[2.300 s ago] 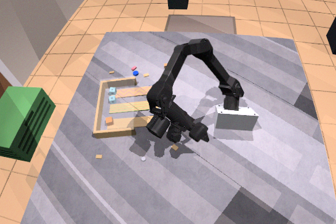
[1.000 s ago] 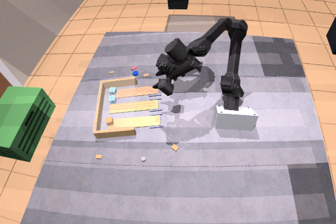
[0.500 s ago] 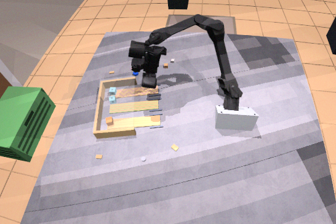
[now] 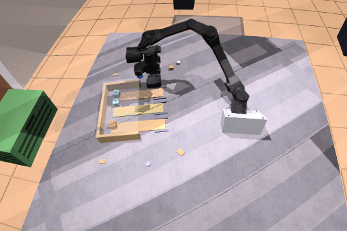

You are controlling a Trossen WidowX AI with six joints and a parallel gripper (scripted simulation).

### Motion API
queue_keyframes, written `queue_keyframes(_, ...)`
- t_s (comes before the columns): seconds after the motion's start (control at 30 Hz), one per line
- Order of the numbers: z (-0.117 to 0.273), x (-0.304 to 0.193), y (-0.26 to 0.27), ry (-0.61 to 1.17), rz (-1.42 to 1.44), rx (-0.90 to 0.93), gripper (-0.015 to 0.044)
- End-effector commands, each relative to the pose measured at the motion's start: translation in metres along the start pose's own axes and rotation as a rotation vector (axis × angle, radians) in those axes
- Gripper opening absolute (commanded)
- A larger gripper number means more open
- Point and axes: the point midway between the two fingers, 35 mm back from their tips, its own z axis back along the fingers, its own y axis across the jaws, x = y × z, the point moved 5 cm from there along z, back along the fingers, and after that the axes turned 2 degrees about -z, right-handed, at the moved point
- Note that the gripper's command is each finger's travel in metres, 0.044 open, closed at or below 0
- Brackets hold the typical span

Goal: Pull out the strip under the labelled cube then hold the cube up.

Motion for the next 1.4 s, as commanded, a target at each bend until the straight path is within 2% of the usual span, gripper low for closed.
queue_keyframes(0.0, -0.007, 0.001, 0.001, 0.008, 0.006, 0.006, 0.0)
queue_keyframes(1.37, -0.07, 0.003, -0.003, 0.008, 0.005, 0.003, 0.0)
